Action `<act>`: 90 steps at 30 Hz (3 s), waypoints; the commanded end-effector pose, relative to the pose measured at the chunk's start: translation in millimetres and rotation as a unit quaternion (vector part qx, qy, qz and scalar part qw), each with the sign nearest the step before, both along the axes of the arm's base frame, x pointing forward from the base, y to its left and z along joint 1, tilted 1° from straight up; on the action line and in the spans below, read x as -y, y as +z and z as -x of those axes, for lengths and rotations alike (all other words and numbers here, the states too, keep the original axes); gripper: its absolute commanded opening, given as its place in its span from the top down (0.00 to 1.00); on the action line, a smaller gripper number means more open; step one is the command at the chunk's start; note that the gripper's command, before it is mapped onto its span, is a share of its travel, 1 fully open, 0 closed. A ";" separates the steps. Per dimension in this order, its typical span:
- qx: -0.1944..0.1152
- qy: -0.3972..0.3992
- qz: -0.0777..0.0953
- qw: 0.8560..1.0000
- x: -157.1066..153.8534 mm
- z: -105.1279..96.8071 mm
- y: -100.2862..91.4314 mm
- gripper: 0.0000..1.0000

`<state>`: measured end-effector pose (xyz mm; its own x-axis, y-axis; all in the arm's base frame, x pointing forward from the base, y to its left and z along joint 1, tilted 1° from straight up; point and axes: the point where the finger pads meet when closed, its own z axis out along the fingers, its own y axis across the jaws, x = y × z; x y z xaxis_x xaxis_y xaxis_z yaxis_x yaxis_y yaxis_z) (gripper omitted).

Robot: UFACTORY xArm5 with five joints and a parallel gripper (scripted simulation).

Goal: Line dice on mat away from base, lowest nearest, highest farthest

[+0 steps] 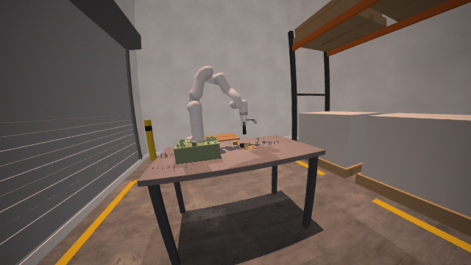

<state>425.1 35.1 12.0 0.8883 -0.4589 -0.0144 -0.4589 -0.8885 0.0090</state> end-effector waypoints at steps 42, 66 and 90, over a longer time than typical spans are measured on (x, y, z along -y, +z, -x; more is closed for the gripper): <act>0.003 0.192 -0.004 0.981 72.0 19.1 -35.6 0.73; 0.003 0.192 -0.004 0.981 72.2 19.5 -91.4 0.73; 0.003 0.192 -0.004 0.981 72.2 19.5 -91.4 0.73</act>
